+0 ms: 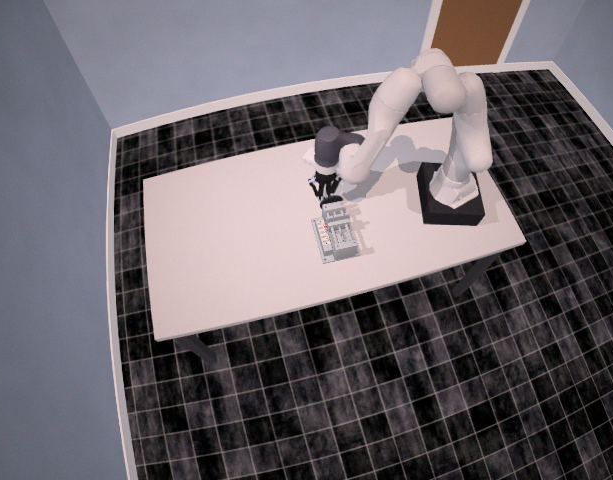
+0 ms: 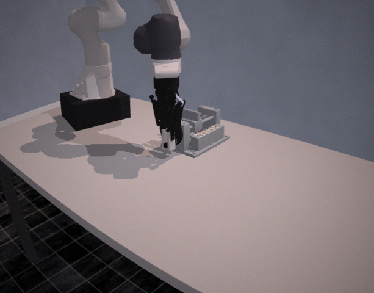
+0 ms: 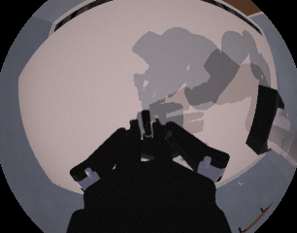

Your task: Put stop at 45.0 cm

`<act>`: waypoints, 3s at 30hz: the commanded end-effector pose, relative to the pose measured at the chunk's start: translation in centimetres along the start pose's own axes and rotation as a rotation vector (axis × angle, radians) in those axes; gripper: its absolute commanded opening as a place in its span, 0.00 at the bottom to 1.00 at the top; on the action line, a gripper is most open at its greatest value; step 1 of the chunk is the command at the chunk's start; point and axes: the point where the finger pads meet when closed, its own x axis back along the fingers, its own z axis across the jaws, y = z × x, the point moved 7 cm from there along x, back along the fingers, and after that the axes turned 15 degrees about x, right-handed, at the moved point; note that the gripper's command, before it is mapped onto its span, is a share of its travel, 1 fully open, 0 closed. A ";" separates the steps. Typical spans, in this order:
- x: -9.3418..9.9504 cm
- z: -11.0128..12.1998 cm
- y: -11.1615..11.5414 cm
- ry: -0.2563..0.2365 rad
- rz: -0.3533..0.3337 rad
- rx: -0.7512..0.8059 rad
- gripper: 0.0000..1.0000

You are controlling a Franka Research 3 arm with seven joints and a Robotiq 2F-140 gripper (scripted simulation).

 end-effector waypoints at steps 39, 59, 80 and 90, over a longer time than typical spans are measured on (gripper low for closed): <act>-0.8 1.5 0.4 0.006 -0.004 0.003 0.04; -0.7 3.0 0.8 0.006 -0.004 0.003 0.04; 0.5 4.7 1.2 0.006 -0.004 0.003 0.04; 1.7 5.3 1.4 0.006 -0.004 0.003 0.04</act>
